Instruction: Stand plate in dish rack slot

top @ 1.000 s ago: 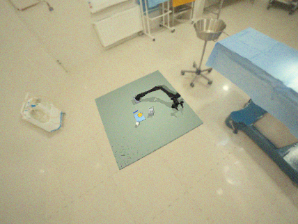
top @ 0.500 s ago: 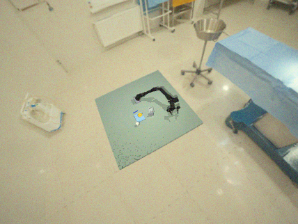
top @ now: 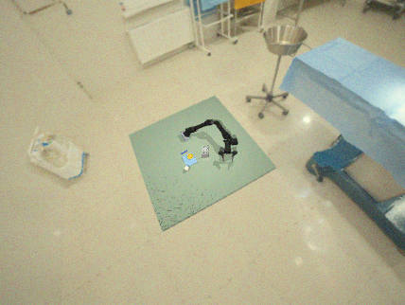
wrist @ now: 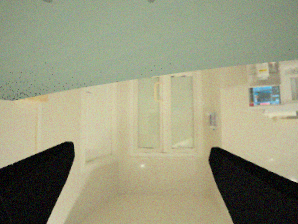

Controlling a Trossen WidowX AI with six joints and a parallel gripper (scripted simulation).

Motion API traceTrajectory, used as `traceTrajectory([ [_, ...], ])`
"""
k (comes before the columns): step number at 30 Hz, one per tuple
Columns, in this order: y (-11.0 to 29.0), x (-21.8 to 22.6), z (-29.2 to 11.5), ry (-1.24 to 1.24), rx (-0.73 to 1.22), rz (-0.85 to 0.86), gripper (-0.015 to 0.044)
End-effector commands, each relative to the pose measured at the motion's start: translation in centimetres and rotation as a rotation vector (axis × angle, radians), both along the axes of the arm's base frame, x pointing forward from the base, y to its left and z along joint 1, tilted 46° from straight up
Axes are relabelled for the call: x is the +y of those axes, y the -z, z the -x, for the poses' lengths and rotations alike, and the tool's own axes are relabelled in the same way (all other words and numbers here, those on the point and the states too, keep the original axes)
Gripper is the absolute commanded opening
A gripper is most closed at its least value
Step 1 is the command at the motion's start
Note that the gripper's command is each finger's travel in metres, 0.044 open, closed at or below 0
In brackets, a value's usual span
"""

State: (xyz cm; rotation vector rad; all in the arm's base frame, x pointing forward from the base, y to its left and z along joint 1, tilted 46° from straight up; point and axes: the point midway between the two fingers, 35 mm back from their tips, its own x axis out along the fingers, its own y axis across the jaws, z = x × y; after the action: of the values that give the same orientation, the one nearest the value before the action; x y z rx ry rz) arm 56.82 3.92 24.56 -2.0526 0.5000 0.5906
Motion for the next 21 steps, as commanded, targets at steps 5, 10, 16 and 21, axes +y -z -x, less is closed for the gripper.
traceTrajectory([
  [5, 4.3, -4.2, 1.1, 0.099, 0.139, -0.11, 0.04],
  [10, 6.4, -6.9, 2.2, 0.175, 0.216, -0.186, 0.04],
  [16, 8.8, -9.9, 3.9, 0.267, 0.303, -0.283, 0.04],
  [21, 10.5, -12.1, 5.5, 0.348, 0.374, -0.368, 0.04],
])
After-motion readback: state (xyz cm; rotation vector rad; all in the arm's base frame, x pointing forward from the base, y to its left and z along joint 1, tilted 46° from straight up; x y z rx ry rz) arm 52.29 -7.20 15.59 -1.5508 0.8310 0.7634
